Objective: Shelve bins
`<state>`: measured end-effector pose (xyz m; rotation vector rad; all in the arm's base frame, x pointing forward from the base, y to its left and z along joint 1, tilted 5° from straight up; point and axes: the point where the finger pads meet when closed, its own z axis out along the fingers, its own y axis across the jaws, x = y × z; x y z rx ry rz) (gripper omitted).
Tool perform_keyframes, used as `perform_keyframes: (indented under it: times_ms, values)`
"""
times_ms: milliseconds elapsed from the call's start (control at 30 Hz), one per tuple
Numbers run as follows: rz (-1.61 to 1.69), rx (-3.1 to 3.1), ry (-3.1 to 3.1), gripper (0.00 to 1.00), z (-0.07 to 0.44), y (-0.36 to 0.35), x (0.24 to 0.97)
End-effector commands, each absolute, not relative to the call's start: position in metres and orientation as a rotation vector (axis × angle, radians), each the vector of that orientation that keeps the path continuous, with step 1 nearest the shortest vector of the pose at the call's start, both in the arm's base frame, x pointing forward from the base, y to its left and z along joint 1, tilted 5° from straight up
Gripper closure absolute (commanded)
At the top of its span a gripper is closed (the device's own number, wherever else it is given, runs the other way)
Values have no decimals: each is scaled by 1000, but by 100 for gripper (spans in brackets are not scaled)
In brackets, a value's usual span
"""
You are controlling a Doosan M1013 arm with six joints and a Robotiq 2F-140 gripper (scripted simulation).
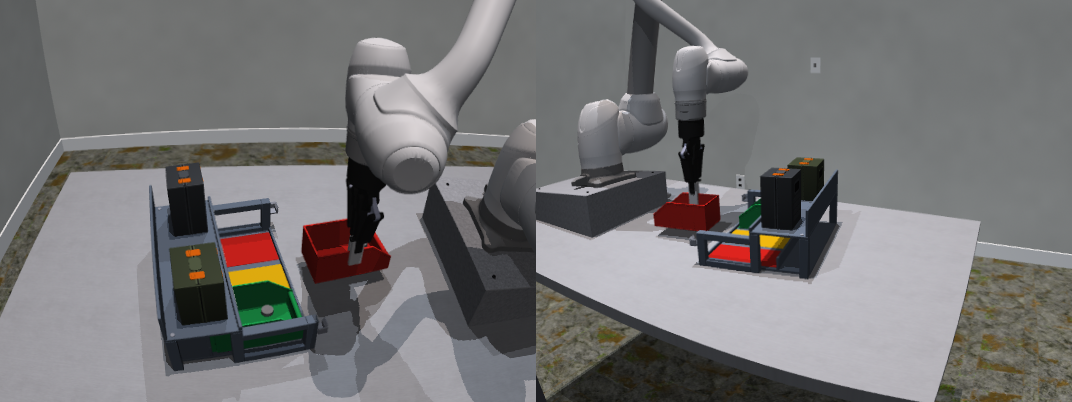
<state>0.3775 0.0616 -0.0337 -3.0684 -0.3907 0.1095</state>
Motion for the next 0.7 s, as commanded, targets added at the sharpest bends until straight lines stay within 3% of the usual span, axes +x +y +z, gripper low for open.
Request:
perform_keyframes:
  times_ms: [0,667]
  values:
    - [109,-3068,-391,90,-34,60,378]
    - [109,-3068,-389,90,-37,19,385]
